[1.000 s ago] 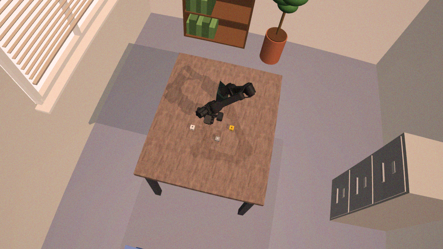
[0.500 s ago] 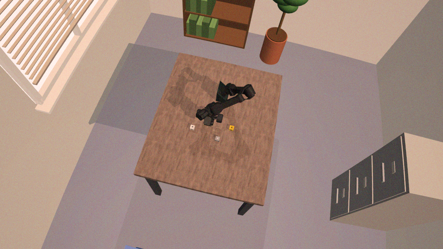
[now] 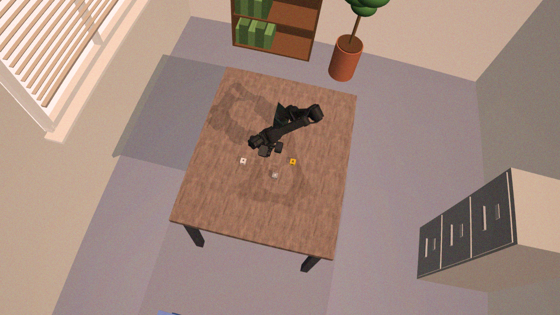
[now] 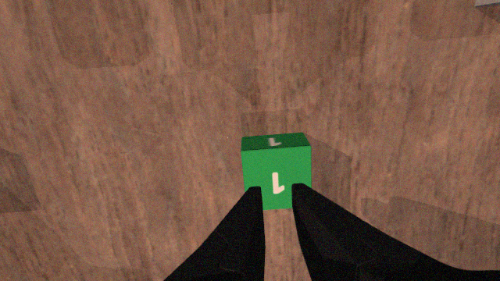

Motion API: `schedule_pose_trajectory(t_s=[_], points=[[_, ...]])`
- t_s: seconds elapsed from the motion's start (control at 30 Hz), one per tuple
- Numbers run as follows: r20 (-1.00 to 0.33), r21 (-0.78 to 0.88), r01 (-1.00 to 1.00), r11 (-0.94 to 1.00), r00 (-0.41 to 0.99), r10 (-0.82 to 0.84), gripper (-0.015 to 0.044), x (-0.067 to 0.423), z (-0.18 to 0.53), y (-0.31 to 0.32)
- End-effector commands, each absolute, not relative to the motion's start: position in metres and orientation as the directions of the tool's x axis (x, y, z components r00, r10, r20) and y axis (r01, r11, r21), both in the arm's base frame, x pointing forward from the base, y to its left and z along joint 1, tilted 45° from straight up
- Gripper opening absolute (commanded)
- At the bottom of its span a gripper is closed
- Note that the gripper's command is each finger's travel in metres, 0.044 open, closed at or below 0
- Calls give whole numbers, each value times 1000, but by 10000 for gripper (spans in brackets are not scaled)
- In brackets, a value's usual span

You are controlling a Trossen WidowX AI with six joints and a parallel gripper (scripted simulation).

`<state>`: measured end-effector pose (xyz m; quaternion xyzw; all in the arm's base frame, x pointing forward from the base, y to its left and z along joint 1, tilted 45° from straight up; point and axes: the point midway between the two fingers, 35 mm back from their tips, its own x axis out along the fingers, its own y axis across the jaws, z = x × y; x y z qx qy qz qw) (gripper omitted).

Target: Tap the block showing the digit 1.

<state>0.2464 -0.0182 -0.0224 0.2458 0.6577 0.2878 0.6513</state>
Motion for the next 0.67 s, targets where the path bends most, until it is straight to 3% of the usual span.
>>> schedule_pose_trajectory(t_s=[0.0, 0.33, 0.47, 0.63], points=[[-723, 691, -64, 720, -35, 690, 125, 255, -3, -11], [-725, 688, -80, 722, -34, 688, 387, 257, 154, 72], [-714, 700, -59, 711, -36, 700, 400, 237, 199, 95], [-712, 702, -56, 710, -36, 701, 400, 234, 204, 98]])
